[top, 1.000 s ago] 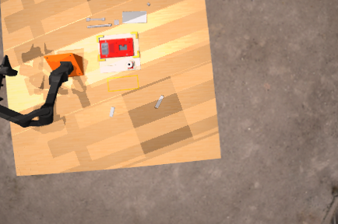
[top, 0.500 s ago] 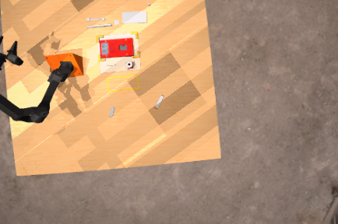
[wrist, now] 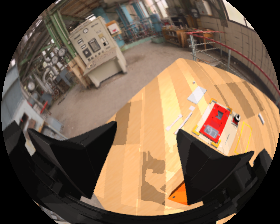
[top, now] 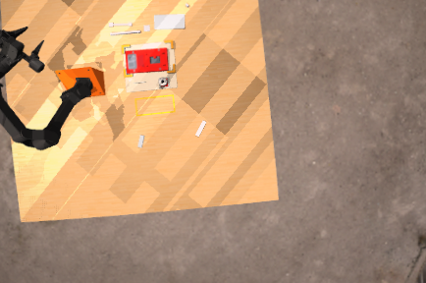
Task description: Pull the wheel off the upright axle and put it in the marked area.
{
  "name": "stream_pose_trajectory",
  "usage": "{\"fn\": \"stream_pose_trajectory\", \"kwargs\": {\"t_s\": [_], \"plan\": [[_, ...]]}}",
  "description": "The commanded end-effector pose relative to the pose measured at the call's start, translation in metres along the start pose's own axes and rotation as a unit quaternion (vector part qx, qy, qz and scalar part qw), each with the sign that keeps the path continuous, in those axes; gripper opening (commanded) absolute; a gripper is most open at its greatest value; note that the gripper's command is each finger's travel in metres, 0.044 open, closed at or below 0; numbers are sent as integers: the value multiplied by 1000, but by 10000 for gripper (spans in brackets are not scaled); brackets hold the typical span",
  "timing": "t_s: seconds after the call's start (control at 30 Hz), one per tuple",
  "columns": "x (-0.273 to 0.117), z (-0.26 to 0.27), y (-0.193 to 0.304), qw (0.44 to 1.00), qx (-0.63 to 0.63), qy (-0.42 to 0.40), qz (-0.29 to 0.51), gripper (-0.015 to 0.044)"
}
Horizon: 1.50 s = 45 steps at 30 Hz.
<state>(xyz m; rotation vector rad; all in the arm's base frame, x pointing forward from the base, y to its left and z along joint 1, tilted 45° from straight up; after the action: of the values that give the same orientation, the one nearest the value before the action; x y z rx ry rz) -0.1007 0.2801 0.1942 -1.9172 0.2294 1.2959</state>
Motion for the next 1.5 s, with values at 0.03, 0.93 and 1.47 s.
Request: {"fn": "stream_pose_trajectory", "kwargs": {"t_s": [0.03, 0.93, 1.47], "plan": [[23, -11, -27, 996, 74, 40, 5, 300], [160, -179, -140, 812, 495, 310, 23, 300], [214, -318, -135, 620, 653, 434, 32, 300]]}}
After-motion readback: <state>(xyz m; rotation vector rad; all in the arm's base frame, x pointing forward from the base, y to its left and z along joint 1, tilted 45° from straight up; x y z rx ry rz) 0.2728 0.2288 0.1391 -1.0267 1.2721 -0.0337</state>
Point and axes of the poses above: the point midway between the two fingers, 35 mm back from their tips, its own x axis out along the fingers, its own z axis across the jaws, y = z × x, the point moved 6 cm from there along -x, back along the fingers, and after that the axes turned 1 degree about x, right-handed, at the moved point
